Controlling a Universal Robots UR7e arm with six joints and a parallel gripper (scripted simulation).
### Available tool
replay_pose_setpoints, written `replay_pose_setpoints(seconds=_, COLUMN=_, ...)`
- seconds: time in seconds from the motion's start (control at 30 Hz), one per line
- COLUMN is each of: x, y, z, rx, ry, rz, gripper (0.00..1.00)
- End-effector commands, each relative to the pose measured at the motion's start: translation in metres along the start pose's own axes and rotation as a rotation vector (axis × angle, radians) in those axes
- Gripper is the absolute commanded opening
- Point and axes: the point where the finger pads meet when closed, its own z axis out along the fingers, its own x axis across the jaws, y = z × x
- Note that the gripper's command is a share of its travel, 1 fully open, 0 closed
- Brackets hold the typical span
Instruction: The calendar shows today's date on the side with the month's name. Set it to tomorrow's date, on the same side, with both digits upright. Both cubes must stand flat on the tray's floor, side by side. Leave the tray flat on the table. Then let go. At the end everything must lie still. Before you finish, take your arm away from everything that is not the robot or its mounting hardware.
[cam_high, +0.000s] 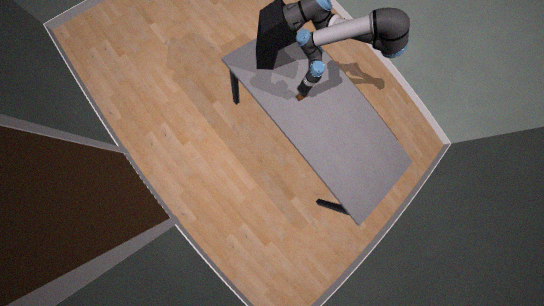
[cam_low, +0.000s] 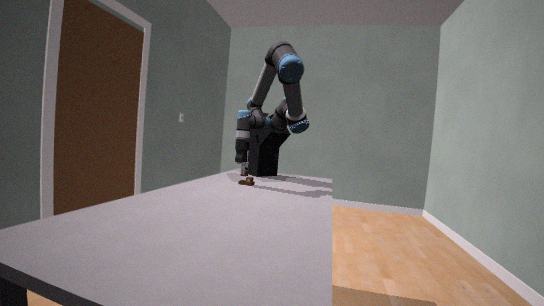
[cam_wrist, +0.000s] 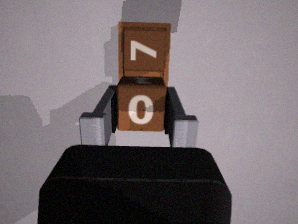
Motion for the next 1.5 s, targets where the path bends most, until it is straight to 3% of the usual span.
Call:
replay_pose_setpoints(seconds=0.0, x=0.000, y=0.000, z=0.001, rx=-0.001, ry=0.001, rz=0.000, gripper=0.60)
replay_pose_setpoints(seconds=1.47, x=0.000, y=0.000, z=0.025, rx=-0.001, ry=0.001, rz=0.000, gripper=0.60)
